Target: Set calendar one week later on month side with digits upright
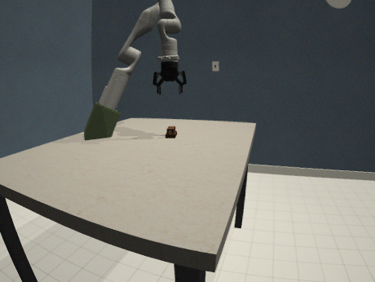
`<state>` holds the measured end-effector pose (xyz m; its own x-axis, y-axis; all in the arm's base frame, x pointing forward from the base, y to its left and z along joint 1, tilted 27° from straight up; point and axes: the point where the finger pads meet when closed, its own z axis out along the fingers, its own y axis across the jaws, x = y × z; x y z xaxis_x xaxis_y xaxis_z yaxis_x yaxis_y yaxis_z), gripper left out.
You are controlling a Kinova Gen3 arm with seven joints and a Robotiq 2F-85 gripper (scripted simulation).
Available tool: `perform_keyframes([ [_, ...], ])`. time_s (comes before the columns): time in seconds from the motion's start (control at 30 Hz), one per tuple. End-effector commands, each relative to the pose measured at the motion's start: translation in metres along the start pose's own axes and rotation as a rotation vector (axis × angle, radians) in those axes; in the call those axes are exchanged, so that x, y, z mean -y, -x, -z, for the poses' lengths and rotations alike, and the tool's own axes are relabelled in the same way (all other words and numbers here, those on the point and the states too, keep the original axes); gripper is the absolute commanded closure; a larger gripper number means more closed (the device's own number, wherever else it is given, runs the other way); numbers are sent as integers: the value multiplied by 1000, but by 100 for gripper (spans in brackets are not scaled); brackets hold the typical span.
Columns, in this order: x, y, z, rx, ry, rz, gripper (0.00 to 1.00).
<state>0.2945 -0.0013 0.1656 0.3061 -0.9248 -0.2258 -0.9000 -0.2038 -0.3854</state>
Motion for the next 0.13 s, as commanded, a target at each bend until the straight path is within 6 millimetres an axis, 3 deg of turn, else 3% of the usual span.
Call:
perform_keyframes([
  [0.0,0,0,0,-1,-1,0,0],
  [0.1,0,0,0,-1,-1,0,0],
])
